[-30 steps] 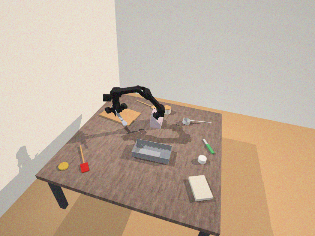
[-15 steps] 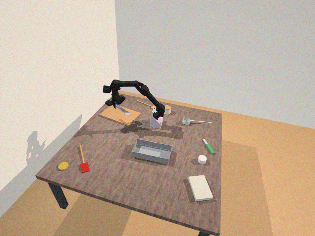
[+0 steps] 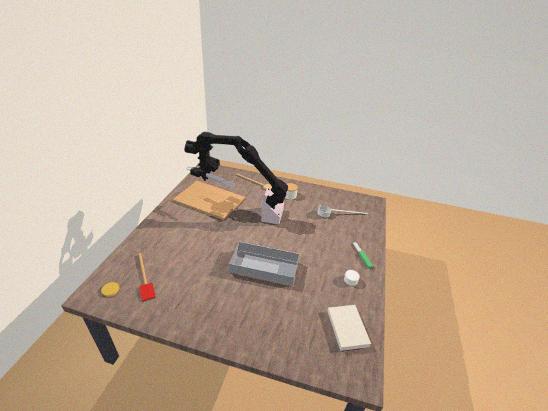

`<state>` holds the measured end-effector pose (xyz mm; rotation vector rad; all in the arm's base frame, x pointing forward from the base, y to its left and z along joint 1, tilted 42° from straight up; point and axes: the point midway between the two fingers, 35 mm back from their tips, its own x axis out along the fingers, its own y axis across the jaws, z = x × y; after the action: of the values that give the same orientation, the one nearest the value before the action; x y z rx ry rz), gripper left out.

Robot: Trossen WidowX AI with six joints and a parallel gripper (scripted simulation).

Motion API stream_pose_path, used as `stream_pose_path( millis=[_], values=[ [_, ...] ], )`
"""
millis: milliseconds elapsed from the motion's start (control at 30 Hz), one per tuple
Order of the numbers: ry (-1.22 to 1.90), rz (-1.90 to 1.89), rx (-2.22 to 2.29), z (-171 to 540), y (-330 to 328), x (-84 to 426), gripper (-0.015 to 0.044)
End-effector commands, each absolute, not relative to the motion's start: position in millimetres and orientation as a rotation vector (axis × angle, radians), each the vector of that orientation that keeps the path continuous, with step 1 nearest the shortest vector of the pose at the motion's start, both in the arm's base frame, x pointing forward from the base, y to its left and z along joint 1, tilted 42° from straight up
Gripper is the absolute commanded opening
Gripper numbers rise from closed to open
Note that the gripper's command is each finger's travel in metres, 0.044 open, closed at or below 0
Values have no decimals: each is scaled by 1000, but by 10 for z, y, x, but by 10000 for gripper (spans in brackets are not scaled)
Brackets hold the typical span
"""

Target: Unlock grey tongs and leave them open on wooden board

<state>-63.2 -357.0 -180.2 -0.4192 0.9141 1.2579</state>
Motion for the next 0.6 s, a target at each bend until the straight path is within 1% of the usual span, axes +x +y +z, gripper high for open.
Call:
stream_pose_path(
  millis=[0, 367, 567],
  values=[
    [875, 1293, -464, -1838, -3535, -923, -150],
    [875, 1294, -467, -1842, -3535, -935, -150],
    [923, 1289, -507, -1873, -3588, -939, -150]
  ],
)
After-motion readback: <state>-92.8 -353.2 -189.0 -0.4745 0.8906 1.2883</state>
